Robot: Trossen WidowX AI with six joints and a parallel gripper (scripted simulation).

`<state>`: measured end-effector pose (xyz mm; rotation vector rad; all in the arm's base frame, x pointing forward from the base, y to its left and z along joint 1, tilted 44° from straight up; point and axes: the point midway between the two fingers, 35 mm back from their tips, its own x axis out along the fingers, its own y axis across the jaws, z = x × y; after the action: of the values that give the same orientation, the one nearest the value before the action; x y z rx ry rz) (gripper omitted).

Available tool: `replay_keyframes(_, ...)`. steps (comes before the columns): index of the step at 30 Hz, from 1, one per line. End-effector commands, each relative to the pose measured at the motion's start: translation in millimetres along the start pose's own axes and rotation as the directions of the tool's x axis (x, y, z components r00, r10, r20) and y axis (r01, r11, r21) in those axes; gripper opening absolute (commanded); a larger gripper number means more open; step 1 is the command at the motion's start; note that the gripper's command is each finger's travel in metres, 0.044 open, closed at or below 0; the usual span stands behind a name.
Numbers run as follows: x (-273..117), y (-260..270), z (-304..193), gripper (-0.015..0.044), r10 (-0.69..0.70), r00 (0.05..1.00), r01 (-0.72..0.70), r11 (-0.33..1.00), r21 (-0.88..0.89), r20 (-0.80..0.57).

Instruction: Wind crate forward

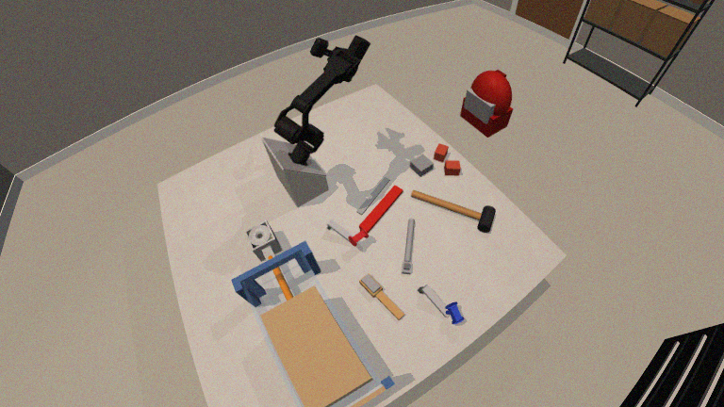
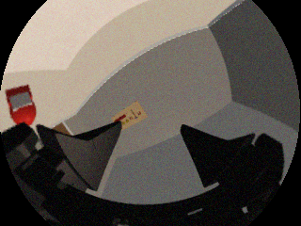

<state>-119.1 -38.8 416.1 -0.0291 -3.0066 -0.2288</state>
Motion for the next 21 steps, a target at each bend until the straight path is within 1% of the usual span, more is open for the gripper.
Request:
replay_keyframes(1, 1, 2, 1, 0.0426, 0.008, 1.000, -0.008, 1.000, 0.011, 0.005)
replay_keyframes(2, 5, 9, 3, 0.0440, 0.033, 0.999, -0.034, 0.998, 0.043, 0.020)
replay_keyframes(5, 20, 50, 15, 0.0440, 0.170, 0.980, -0.189, 0.957, 0.222, 0.104)
replay_keyframes(7, 25, 80, 25, 0.0440, 0.261, 0.951, -0.303, 0.891, 0.340, 0.162)
replay_keyframes(9, 24, 111, 36, 0.0440, 0.347, 0.912, -0.410, 0.795, 0.448, 0.219)
replay_keyframes(12, 15, 157, 54, 0.0440, 0.460, 0.836, -0.542, 0.603, 0.585, 0.300)
replay_keyframes(15, -5, 199, 72, 0.0440, 0.553, 0.743, -0.623, 0.368, 0.690, 0.376)
replay_keyframes(18, -35, 236, 91, 0.0440, 0.625, 0.640, -0.637, 0.107, 0.763, 0.447)
replay_keyframes(21, -74, 266, 111, 0.0440, 0.682, 0.524, -0.581, -0.151, 0.800, 0.510)
